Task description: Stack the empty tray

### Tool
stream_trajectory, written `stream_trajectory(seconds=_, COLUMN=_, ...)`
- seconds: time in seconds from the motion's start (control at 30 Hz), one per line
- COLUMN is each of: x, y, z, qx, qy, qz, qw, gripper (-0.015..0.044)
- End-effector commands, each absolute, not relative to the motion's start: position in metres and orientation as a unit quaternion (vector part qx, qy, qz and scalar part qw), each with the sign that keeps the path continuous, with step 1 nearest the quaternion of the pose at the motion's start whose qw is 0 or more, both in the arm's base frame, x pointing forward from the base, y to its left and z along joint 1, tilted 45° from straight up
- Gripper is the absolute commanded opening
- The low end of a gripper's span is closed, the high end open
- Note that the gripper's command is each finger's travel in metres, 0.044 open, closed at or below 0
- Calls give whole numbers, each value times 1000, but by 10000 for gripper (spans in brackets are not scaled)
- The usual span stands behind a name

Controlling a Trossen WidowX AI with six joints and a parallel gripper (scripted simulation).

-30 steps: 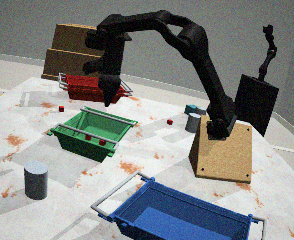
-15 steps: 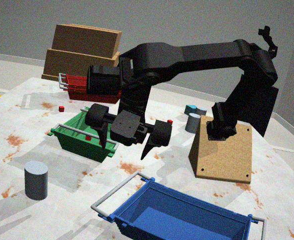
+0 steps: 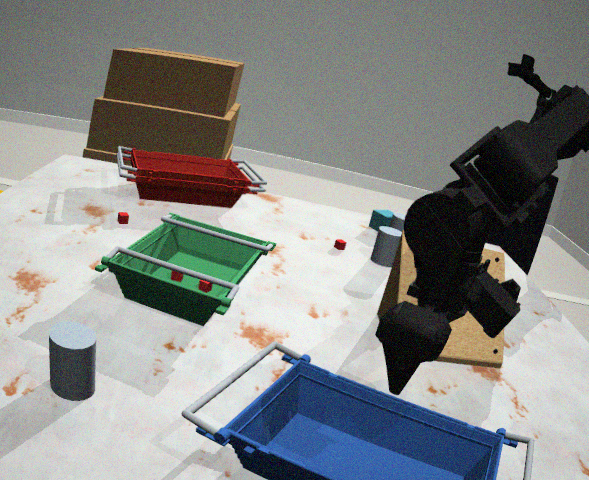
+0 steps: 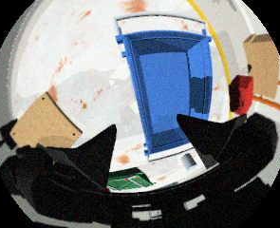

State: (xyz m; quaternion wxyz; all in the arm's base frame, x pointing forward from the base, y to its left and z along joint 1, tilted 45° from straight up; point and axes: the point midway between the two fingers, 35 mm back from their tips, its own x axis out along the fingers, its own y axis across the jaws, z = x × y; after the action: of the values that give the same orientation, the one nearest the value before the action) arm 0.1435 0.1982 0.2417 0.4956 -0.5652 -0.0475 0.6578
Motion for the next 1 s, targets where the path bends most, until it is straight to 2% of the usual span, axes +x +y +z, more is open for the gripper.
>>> stream_trajectory(seconds=0.0, x=134, y=198, z=241, qx=-581, qy=-76, qz=654, qw=479, gripper=440)
stream_trajectory(seconds=0.97, x=146, y=257, z=182, qx=-579, qy=-75, qz=655, qw=479, gripper=440)
